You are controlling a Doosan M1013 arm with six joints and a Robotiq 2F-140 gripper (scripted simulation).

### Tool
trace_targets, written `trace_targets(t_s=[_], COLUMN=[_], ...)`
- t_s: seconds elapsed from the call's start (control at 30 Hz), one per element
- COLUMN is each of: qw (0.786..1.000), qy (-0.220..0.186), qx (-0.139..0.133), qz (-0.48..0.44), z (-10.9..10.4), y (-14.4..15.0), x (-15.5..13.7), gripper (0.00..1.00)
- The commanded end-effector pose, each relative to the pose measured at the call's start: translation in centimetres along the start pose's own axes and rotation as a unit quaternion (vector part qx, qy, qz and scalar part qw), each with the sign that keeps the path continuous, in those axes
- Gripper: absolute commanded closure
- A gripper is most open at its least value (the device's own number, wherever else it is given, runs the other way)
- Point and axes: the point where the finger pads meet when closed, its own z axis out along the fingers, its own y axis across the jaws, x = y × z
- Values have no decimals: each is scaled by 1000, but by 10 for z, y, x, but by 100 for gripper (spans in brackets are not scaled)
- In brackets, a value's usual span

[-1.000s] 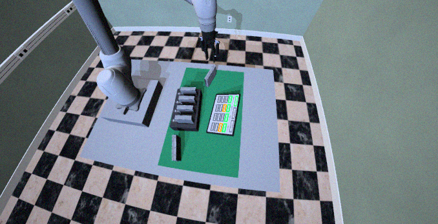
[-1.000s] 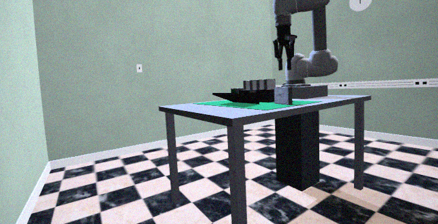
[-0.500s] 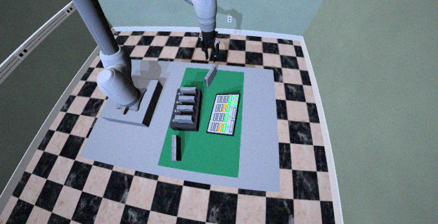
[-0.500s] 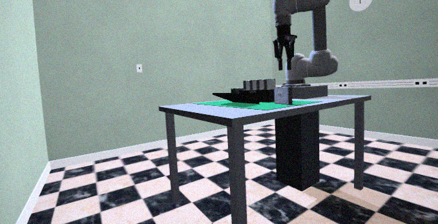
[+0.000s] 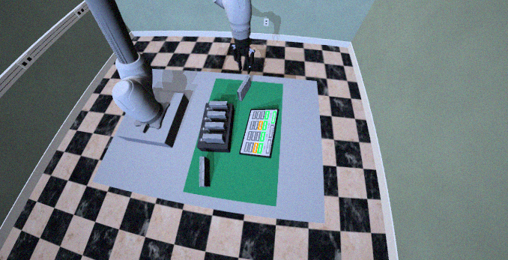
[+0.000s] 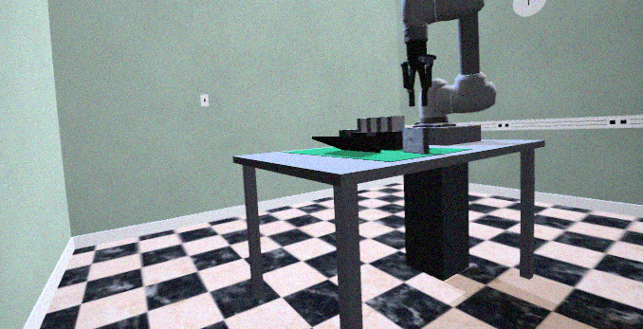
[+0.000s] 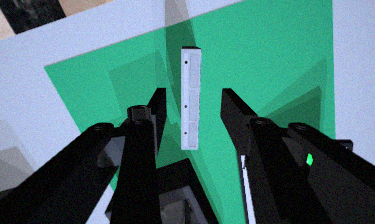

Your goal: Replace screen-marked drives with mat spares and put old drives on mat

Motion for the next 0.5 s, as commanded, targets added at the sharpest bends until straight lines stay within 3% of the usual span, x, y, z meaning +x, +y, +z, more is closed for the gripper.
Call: trace_targets(t_s=[0.0,0.47], qw=[1000,1000], qy=[1,1], qx=[0,0], qz=[0,0], z=[4,36], y=[0,0], x=[0,0], gripper=[60,60])
